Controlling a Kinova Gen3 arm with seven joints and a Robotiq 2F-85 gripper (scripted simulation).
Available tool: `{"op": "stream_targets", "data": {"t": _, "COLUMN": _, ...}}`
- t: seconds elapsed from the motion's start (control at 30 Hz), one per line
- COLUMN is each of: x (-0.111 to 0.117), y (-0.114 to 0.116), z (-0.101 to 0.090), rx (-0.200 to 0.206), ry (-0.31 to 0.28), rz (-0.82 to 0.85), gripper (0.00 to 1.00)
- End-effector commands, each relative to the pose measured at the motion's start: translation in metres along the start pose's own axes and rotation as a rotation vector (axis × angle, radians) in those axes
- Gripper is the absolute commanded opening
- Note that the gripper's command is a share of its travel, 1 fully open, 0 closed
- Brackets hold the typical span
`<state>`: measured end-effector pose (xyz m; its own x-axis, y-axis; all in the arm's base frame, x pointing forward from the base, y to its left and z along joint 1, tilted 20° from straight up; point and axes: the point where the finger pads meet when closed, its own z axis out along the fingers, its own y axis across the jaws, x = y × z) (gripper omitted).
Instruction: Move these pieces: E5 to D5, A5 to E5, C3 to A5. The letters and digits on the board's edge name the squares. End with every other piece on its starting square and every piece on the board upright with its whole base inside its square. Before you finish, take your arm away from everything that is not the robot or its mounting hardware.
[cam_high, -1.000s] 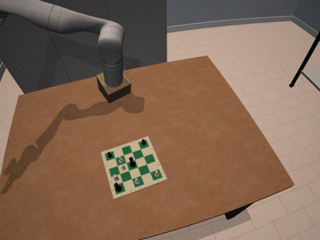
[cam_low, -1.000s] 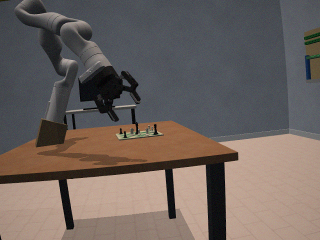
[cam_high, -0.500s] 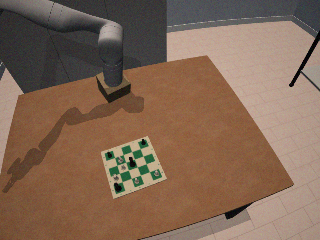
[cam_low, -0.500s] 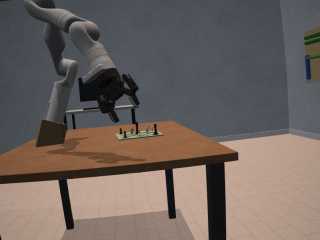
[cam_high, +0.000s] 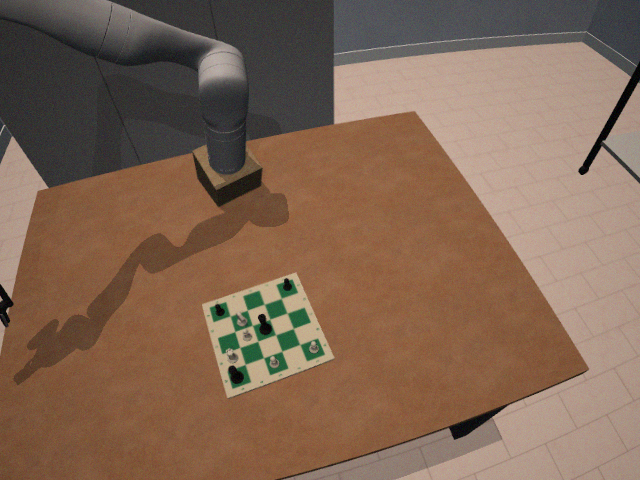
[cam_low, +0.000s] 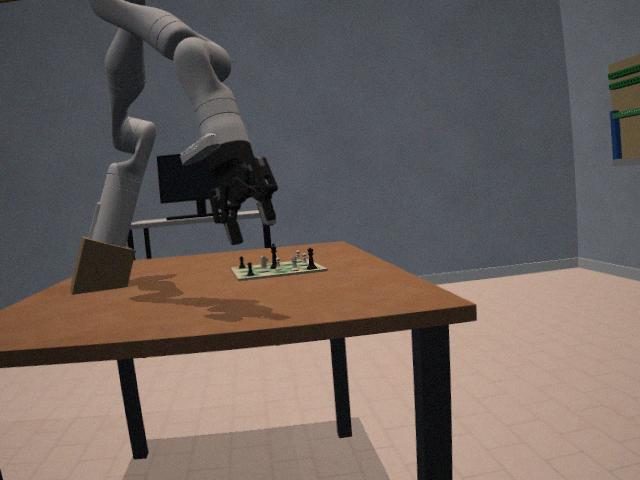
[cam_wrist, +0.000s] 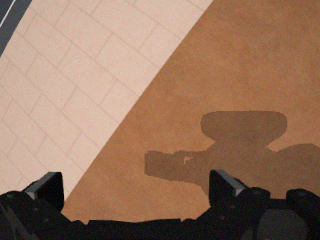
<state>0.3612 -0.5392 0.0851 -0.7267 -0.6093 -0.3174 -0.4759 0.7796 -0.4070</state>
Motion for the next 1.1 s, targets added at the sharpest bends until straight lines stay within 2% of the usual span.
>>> {"op": "stream_targets", "data": {"t": 0.0, "x": -0.021, "y": -0.002, "z": -0.003, "rx": -0.023, "ry": 0.029, "rz": 0.010, "gripper": 1.00}}
{"op": "stream_targets", "data": {"t": 0.33, "x": -0.055, "y": 0.031, "z": -0.001, "rx": -0.200, "ry": 0.182, "rz": 0.300, "gripper": 1.00}}
{"op": "stream_targets", "data": {"t": 0.4, "x": -0.055, "y": 0.031, "z": -0.001, "rx": -0.200, "ry": 0.182, "rz": 0.300, "gripper": 1.00}}
{"op": "stream_targets", "data": {"t": 0.9, "x": -0.115, "y": 0.089, "z": 0.006, "rx": -0.527, "ry": 0.447, "rz": 0.810, "gripper": 1.00}}
{"op": "stream_targets", "data": {"t": 0.97, "x": -0.115, "y": 0.089, "z": 0.006, "rx": -0.527, "ry": 0.447, "rz": 0.810, "gripper": 1.00}}
{"op": "stream_targets", "data": {"t": 1.07, "x": -0.127, "y": 0.101, "z": 0.007, "rx": -0.594, "ry": 0.502, "rz": 0.917, "gripper": 1.00}}
